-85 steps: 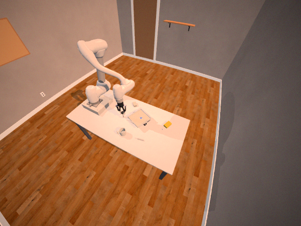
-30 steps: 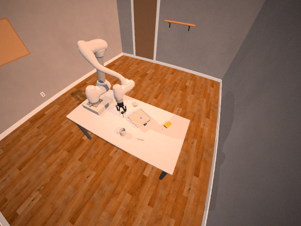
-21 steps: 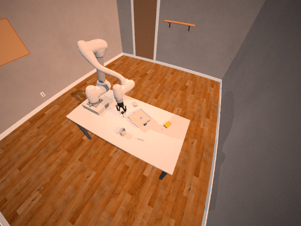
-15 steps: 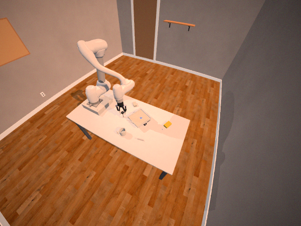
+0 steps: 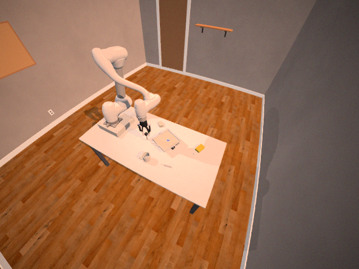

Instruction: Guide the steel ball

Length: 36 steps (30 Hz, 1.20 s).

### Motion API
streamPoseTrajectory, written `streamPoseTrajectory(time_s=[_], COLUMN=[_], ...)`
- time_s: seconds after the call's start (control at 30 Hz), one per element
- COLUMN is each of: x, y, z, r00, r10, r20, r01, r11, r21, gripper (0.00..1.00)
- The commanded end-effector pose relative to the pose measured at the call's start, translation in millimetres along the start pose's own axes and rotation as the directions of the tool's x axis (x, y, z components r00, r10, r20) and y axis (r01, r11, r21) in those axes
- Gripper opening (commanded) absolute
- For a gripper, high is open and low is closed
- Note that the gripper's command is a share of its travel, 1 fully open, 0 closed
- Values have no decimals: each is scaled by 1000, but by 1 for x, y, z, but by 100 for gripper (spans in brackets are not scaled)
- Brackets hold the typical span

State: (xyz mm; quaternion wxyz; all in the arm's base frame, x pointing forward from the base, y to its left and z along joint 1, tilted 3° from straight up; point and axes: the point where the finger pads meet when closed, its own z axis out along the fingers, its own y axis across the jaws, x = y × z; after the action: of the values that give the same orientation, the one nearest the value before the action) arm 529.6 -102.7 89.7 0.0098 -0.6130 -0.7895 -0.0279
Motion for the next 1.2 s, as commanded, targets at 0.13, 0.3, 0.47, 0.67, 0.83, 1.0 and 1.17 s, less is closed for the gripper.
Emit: streamPoseTrajectory(time_s=[0.13,0.3,0.47,0.67,0.83,1.0,1.17], x=[0,0,0,0,0,0,0], y=[0,0,0,0,0,0,0], z=[-13,-18,-28,-38,-41,-46,-48], r00=[1000,1000,1000,1000,1000,1000,1000], r10=[0,0,0,0,0,0,0], r20=[0,0,0,0,0,0,0], r01=[0,0,0,0,0,0,0], r11=[1000,1000,1000,1000,1000,1000,1000], r21=[0,0,0,0,0,0,0], gripper=[36,36,36,36,36,36,36])
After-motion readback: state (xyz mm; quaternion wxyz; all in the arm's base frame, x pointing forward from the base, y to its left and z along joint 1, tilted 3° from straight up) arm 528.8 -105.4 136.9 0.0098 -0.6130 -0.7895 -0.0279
